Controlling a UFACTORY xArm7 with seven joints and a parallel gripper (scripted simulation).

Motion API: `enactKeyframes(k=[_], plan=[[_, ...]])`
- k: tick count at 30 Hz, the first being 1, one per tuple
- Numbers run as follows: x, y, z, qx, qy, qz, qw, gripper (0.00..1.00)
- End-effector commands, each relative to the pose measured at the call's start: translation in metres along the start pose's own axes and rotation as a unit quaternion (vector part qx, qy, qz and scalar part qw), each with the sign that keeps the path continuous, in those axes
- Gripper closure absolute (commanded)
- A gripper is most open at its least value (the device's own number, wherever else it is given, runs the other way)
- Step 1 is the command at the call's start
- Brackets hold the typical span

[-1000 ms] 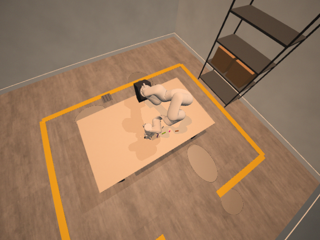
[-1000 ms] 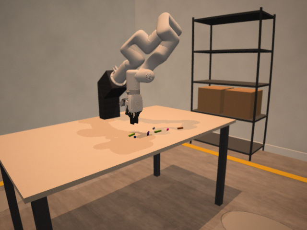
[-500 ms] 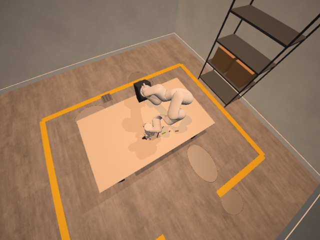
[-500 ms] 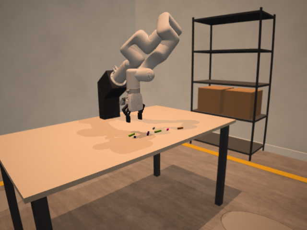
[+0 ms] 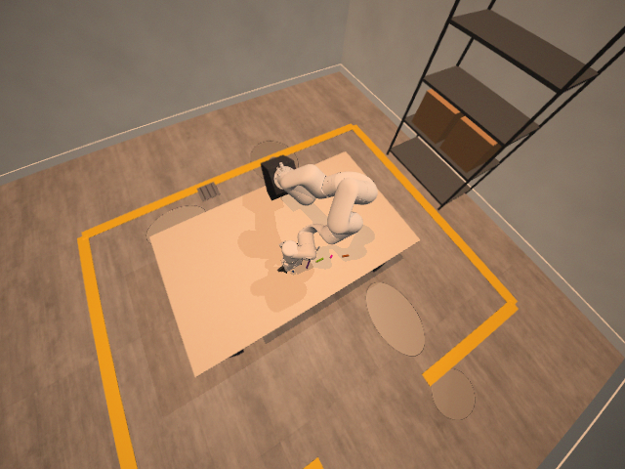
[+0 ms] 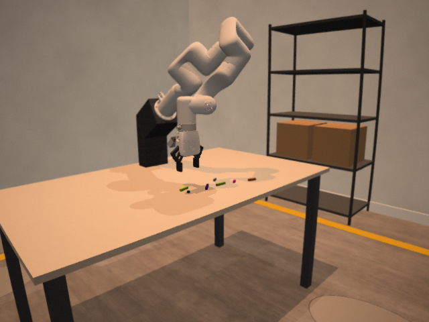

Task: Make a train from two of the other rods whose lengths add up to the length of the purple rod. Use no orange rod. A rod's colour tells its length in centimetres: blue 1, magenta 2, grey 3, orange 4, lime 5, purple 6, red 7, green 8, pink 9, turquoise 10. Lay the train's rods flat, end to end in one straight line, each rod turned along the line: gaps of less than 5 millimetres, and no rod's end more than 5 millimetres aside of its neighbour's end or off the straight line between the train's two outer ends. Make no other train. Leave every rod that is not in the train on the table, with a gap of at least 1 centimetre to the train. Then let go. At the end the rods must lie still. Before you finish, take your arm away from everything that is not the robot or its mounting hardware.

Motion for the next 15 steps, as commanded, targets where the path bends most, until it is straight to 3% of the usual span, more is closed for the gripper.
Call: enactKeyframes(k=[1, 7, 9, 15], plan=[[-0.003, 0.003, 0.007, -0.037, -0.001, -0.002, 0.999, 0.0], [-0.012, 0.008, 0.028, -0.15, -0.002, -0.005, 0.989, 0.0], [-0.012, 0.008, 0.028, -0.15, -0.002, -0.005, 0.989, 0.0], [-0.02, 0.011, 0.052, -0.265, -0.001, -0.008, 0.964, 0.0]])
Point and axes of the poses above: the point where the finger pads meet when closed, its own x axis back along the fingers, its own z axis across the jaws, y = z × x, the point moved 9 cm from there along x, back along the fingers, and after that the axes turned 10 degrees about -x, right-handed, at the moved point
